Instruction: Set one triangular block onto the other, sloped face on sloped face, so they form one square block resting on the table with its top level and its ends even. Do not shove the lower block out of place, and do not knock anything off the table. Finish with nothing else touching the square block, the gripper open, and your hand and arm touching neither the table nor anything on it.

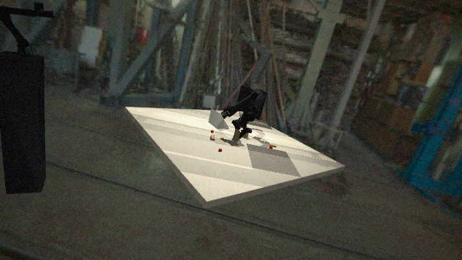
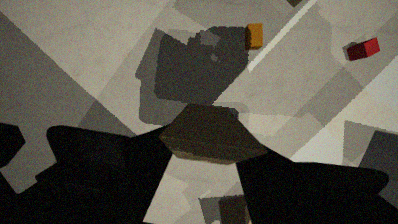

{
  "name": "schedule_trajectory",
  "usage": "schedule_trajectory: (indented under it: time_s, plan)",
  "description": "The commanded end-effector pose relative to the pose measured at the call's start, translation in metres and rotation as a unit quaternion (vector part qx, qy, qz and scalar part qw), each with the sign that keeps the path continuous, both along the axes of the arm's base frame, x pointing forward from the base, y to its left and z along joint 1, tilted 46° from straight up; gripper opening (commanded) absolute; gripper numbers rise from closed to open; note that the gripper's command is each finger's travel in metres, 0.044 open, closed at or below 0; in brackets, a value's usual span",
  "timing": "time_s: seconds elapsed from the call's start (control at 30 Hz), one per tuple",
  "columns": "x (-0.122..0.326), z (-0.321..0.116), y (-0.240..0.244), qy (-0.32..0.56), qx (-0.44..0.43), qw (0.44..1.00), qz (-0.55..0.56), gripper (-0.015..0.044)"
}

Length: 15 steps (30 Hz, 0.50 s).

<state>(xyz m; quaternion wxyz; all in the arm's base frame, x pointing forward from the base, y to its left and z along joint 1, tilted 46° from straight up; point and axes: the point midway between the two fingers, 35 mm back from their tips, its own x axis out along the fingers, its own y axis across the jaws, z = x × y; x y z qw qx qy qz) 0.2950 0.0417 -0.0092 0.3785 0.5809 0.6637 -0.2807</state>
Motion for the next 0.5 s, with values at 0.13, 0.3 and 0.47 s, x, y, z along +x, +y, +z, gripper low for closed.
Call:
schedule_trajectory:
  time_s: [0.13,0.3,0.47]
  plan:
    - [0.005,-0.006,-0.013,0.012,0.103,0.995,0.007,0.0]
    - [0.007,-0.012,-0.021,0.023,0.166,0.986,0.012,0.0]
    - [0.008,-0.019,-0.028,0.033,0.229,0.973,0.016,0.0]
